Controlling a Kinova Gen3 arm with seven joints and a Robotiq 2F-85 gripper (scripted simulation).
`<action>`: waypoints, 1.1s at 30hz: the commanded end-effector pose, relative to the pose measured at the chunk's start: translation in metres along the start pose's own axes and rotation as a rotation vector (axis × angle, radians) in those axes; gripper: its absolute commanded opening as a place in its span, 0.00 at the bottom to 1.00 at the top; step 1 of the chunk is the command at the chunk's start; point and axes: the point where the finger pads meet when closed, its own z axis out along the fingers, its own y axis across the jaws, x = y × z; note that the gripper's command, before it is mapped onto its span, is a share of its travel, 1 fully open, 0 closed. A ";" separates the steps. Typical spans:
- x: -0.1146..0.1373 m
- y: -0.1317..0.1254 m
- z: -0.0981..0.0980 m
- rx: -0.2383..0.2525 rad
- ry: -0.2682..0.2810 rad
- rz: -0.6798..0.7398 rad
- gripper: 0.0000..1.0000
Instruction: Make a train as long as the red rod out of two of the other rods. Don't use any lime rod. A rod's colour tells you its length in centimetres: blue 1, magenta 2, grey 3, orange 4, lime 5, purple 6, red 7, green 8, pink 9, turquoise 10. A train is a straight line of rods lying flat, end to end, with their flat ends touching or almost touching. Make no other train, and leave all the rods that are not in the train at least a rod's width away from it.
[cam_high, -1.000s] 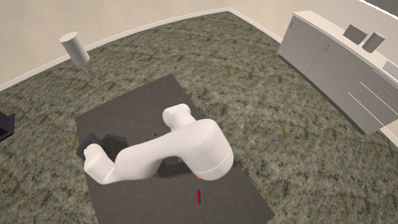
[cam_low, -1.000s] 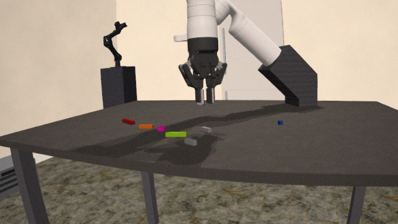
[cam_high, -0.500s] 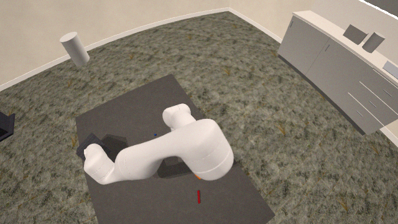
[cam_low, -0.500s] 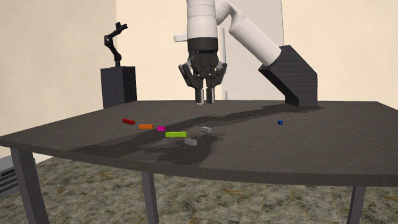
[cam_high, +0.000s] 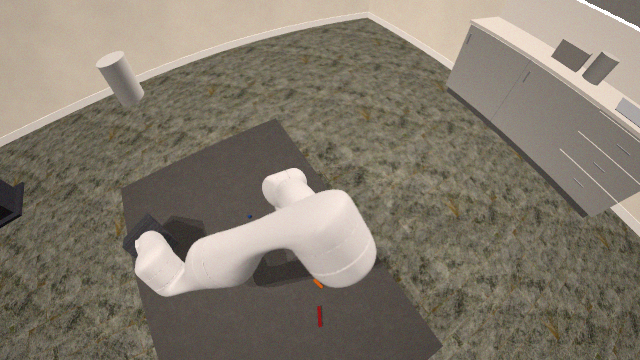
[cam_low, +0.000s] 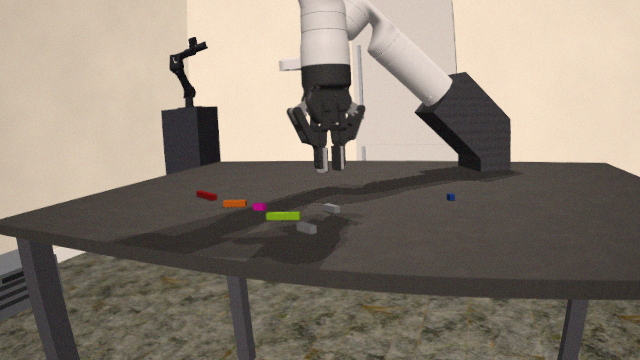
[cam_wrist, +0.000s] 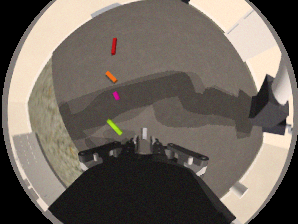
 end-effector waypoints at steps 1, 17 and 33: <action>0.001 0.001 0.003 -0.002 0.003 -0.001 0.24; 0.001 0.000 0.024 -0.002 0.003 -0.001 0.24; 0.001 0.000 0.041 -0.002 0.003 -0.001 0.24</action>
